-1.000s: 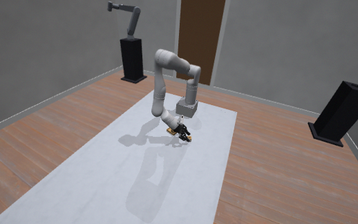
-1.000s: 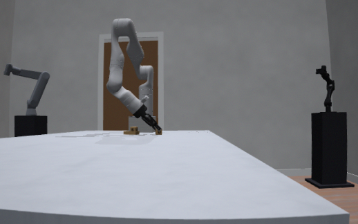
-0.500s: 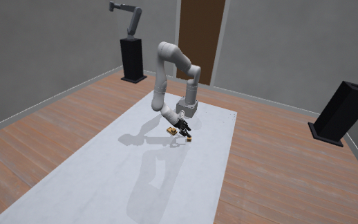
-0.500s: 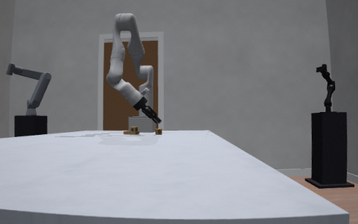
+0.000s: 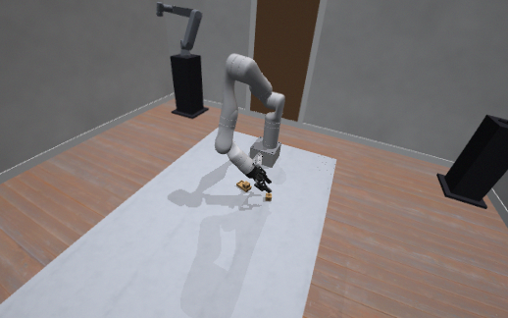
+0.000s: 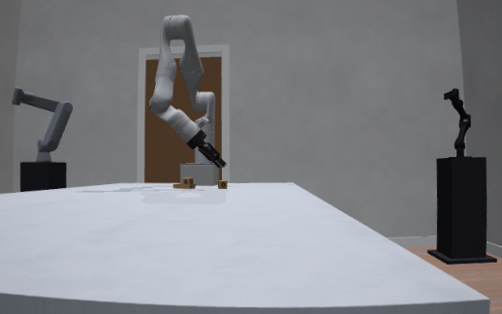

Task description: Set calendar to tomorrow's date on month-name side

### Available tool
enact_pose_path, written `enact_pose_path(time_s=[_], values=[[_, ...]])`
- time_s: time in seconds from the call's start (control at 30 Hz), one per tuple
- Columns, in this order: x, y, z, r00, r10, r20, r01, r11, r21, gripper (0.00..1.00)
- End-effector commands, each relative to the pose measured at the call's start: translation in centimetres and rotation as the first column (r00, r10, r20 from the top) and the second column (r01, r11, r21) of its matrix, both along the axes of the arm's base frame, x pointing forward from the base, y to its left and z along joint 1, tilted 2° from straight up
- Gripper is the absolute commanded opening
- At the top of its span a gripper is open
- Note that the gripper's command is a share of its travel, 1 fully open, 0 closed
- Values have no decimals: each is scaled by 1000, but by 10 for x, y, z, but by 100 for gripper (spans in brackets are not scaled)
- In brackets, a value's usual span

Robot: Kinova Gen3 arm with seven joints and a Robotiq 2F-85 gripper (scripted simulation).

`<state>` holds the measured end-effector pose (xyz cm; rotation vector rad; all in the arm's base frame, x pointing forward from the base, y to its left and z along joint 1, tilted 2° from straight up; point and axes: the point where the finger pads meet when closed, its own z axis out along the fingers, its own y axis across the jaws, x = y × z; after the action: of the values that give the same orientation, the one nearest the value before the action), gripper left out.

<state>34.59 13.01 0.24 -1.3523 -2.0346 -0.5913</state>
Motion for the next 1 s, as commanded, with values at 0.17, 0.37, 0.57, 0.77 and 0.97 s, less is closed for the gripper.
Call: enact_pose_path(time_s=[0.17,0.37,0.57,0.77,0.97], values=[[0,1,0,1000,2,18,-1,999,-49,67],[0,3,0,999,3,50,3,991,-134,67],[0,3,2,996,4,85,13,978,-209,67],[0,2,3,995,5,101,19,971,-239,67],[0,3,3,995,5,102,20,970,-243,67]])
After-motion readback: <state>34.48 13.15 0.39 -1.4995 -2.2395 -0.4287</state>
